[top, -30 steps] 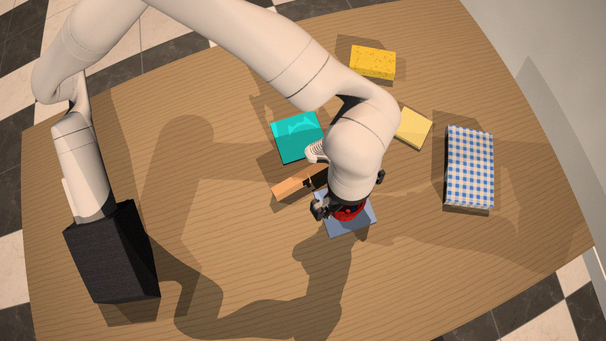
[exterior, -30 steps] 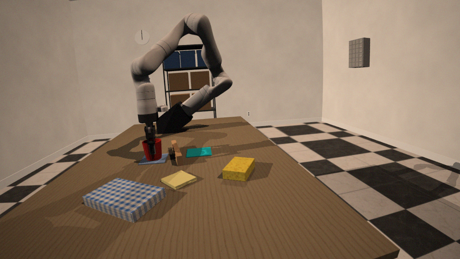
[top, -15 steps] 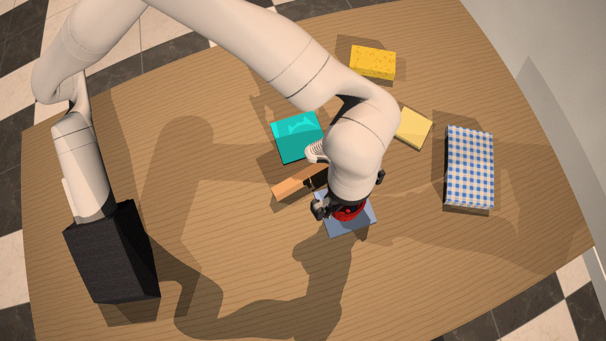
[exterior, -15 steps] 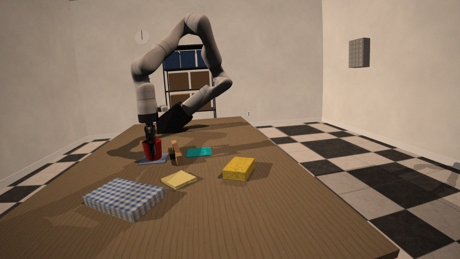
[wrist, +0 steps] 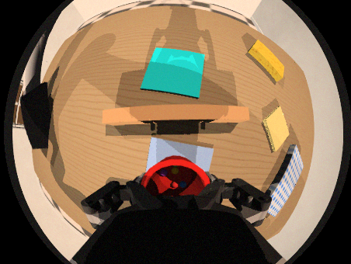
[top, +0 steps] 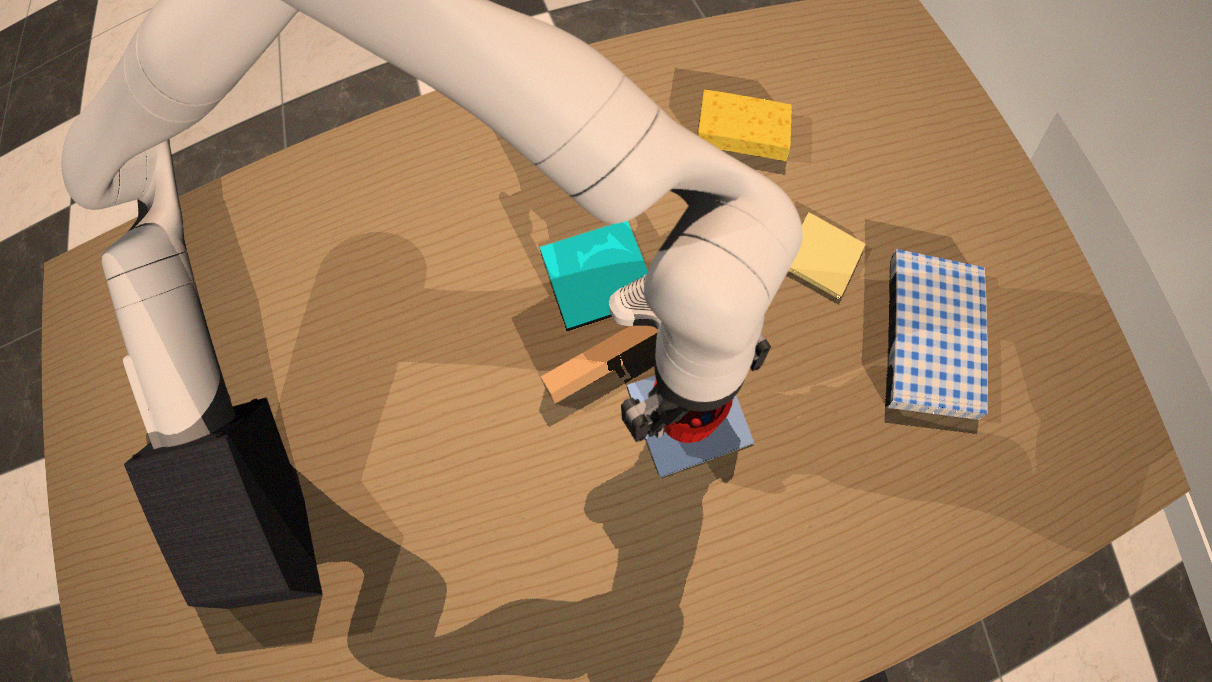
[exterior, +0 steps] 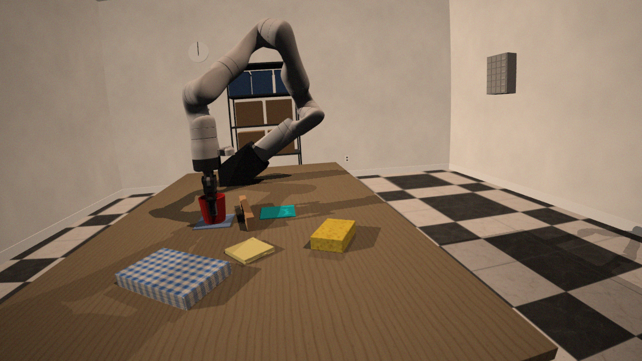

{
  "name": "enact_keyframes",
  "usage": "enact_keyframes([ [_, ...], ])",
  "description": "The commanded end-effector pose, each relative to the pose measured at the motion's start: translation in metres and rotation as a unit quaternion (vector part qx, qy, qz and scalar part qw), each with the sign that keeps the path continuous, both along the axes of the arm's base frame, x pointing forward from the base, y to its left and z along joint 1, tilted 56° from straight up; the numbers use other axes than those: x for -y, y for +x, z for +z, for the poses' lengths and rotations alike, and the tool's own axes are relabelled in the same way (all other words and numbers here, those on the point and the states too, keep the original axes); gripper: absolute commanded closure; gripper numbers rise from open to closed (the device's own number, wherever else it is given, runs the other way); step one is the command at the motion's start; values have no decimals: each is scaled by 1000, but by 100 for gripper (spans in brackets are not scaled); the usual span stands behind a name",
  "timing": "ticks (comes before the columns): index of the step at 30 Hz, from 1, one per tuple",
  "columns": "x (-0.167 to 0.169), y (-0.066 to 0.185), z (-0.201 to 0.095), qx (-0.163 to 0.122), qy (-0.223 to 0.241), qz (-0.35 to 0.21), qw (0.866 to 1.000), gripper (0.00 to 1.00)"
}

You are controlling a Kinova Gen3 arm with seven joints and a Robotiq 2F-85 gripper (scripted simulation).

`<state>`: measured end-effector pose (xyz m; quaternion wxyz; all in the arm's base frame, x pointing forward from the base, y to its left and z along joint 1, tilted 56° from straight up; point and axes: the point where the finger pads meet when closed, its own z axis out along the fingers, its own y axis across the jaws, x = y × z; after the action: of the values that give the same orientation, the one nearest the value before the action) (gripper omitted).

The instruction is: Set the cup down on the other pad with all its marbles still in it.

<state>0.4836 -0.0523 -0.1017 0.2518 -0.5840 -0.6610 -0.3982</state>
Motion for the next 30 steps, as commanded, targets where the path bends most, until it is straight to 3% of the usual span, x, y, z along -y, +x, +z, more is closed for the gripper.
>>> enact_keyframes([
  [1, 1, 0, 0, 0, -1, -1, 1000, 16],
  [30, 1, 0, 0, 0, -1, -1, 1000, 18],
])
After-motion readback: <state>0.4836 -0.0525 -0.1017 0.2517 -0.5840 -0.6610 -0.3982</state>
